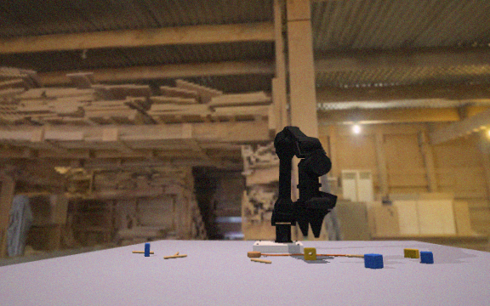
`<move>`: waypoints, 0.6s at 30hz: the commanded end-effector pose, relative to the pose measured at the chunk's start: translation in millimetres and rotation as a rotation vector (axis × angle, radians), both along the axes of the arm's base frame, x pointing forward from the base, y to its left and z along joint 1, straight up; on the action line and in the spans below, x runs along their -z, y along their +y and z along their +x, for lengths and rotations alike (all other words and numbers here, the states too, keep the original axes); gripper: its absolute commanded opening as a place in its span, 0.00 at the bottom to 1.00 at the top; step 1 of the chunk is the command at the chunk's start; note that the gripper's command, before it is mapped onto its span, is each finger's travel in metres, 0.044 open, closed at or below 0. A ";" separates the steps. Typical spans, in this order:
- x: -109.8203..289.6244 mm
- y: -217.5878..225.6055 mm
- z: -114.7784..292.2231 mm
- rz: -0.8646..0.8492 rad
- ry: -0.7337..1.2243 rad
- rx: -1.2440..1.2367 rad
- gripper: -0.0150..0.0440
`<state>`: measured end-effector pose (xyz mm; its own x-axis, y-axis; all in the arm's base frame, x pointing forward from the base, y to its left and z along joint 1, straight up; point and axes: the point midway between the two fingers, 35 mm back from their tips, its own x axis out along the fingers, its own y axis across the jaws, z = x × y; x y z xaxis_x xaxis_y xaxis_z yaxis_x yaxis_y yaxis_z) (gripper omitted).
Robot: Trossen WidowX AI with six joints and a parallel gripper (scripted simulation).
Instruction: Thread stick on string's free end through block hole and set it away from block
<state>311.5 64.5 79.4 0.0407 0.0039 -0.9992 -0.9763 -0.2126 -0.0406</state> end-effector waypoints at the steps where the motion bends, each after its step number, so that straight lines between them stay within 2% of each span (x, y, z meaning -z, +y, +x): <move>1: 0.9 1.0 -1.7 0.005 0.010 0.005 1.00; 5: 0.0 0.1 -0.6 0.001 0.003 0.001 1.00; 13: 0.2 0.2 -0.8 0.001 0.004 0.000 0.66; 18: 0.2 0.2 -0.8 0.001 0.004 0.000 0.66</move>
